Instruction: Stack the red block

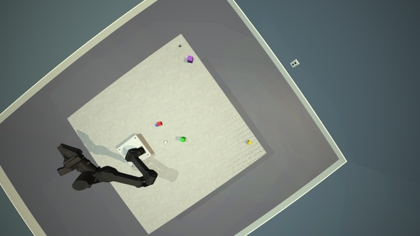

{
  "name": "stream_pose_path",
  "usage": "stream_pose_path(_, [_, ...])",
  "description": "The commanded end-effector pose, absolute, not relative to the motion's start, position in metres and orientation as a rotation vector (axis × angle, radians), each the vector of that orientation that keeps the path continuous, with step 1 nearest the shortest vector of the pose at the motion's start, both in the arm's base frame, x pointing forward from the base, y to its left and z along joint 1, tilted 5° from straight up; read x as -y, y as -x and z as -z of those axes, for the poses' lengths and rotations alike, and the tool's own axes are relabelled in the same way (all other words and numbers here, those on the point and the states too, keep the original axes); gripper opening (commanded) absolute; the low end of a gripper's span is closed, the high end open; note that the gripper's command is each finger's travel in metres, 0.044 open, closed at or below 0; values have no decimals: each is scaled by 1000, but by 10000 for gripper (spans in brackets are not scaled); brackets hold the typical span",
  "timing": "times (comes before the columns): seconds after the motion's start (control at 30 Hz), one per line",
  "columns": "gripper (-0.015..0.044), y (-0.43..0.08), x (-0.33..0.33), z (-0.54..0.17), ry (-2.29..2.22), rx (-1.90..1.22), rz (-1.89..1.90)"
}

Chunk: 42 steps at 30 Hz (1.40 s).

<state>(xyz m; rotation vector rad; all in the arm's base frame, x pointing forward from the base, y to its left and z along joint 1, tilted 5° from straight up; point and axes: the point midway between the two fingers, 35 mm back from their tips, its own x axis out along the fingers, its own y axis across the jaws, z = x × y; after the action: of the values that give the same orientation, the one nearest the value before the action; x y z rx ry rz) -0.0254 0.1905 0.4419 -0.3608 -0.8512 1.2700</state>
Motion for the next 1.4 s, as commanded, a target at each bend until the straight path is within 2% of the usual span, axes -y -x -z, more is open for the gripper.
stream_pose_path(0.0, [426,25,-192,-441,364,848,-1271])
stream_pose_path(0.03, [440,26,-195,-439,372,837,-1273])
stream_pose_path(0.37, [440,9,-255,-389,517,559,-1293])
stream_pose_path(0.77, [440,-51,-301,-310,606,95,-1213])
stream_pose_path(1.03, [440,-103,-306,-251,598,-250,-1078])
stream_pose_path(1.37, [440,-164,-281,-178,510,-672,-828])
